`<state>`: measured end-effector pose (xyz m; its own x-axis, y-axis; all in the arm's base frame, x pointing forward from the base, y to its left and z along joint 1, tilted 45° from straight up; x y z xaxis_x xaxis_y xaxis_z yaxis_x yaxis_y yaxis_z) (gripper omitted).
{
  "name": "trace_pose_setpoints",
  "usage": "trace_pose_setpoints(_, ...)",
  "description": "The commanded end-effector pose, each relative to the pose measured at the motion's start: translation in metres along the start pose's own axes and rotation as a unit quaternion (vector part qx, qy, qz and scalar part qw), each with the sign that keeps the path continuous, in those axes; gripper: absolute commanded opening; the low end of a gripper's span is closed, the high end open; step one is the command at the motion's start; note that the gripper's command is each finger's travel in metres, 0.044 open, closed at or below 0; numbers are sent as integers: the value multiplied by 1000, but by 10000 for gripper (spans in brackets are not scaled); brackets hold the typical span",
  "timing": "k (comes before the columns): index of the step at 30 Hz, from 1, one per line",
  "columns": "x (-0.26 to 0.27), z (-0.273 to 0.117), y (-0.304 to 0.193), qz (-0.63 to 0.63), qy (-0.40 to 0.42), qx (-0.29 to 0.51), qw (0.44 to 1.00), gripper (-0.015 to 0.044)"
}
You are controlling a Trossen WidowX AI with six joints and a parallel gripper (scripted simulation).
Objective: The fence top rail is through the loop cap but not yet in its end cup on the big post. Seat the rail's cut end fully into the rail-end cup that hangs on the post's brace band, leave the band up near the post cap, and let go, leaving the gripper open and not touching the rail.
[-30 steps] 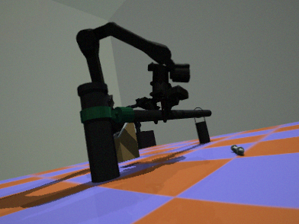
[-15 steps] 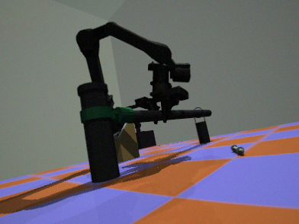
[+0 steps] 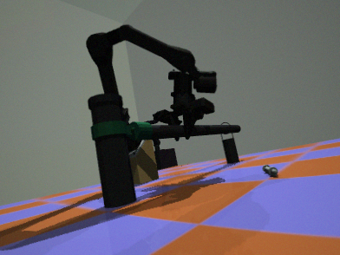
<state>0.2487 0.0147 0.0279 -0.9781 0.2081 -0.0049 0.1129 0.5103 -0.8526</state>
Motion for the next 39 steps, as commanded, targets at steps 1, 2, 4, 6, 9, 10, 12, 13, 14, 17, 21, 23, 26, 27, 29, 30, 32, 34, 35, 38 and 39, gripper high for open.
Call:
trace_pose_setpoints(1,0,-2,2,1,-1,1,1000,0)
trace_pose_setpoints(2,0,-3,3,1,-1,1,1000,0)
trace_pose_setpoints(4,0,-4,3,1,-1,1,1000,0)
trace_pose_setpoints(6,-1,-6,4,1,-1,0,1000,0)
trace_pose_setpoints(9,-1,-8,5,1,-1,0,1000,0)
trace_pose_setpoints(10,-1,-8,5,1,-1,0,1000,0)
trace_pose_setpoints(12,-1,-9,5,1,-1,0,1000,0)
trace_pose_setpoints(13,-1,-9,6,1,-1,0,1000,0)
trace_pose_setpoints(14,-1,-9,6,1,-1,0,1000,0)
trace_pose_setpoints(17,-1,-8,7,1,-1,0,1000,0)
trace_pose_setpoints(21,-1,-7,9,1,-1,0,1000,0)
trace_pose_setpoints(23,0,-7,10,1,-1,0,1000,0)
trace_pose_setpoints(26,0,-7,9,1,-1,1,1000,0)
trace_pose_setpoints(27,-1,-6,8,1,-1,1,1000,0)
trace_pose_setpoints(29,-1,-5,6,0,-1,1,1000,0)
trace_pose_setpoints(30,-1,-5,4,-1,-1,2,1000,0)
trace_pose_setpoints(32,-1,-4,1,-1,-1,3,1000,0)
trace_pose_setpoints(34,-1,-3,-2,-2,0,3,1000,0)
trace_pose_setpoints(35,-1,-2,-3,-3,0,4,1000,0)
trace_pose_setpoints(38,-2,-1,-6,-3,0,4,1000,0)
trace_pose_setpoints(39,-2,-1,-6,-3,0,4,1000,0)
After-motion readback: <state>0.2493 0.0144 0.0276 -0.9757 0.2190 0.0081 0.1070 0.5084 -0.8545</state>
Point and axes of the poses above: the point midway between the two fingers, 35 mm back from their tips, its own z axis out along the fingers, its own x axis across the jaws, y = z × x, the point moved 5 cm from there along -z, back along the fingers, and after that the axes turned 6 degrees about z, right-handed, at the moved point
